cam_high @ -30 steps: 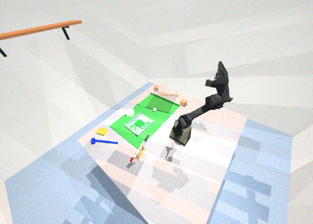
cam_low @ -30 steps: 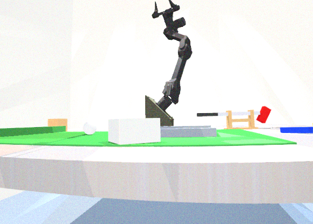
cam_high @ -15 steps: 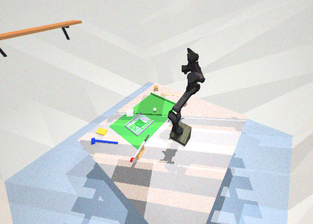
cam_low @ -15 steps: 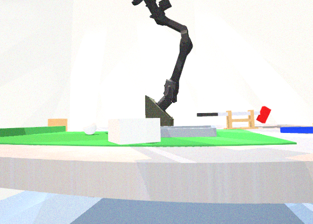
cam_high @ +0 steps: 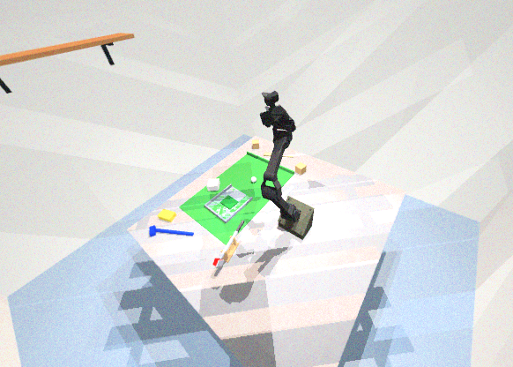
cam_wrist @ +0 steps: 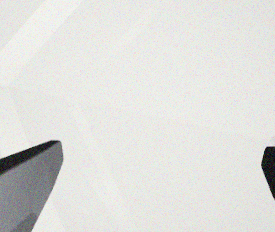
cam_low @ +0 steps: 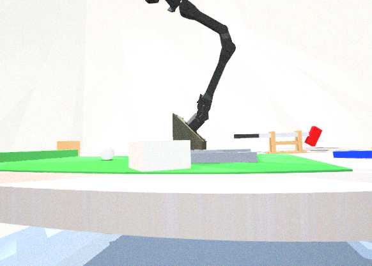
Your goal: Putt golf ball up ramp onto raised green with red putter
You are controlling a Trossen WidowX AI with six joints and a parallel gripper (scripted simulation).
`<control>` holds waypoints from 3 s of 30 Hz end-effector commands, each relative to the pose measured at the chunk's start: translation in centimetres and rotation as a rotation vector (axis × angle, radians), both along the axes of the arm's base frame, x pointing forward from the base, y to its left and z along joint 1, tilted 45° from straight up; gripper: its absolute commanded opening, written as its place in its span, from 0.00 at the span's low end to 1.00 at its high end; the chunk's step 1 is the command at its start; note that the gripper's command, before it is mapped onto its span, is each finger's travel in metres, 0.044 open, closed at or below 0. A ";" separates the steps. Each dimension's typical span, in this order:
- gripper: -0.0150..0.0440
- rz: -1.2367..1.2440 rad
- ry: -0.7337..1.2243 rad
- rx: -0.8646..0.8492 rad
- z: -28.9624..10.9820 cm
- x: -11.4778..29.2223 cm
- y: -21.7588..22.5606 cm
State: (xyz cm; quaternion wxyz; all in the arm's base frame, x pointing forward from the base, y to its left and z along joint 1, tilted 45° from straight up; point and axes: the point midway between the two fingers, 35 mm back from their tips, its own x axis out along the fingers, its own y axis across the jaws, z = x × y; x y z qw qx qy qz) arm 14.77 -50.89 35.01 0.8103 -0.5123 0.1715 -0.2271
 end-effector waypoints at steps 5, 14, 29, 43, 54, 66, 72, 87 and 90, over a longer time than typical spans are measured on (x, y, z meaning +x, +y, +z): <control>1.00 0.267 0.086 0.163 -4.5 10.9 7.5; 1.00 0.564 0.215 0.321 -9.2 19.1 18.8; 1.00 1.101 0.520 0.550 -15.6 21.9 42.3; 1.00 1.585 0.903 0.715 -18.4 10.5 60.6; 1.00 1.590 0.908 0.716 -18.8 10.7 61.1; 1.00 1.591 0.907 0.716 -20.6 11.0 63.0; 1.00 1.592 0.905 0.717 -21.6 11.1 64.0; 1.00 1.592 0.905 0.717 -22.9 11.3 65.3; 1.00 1.592 0.904 0.718 -23.2 11.4 65.6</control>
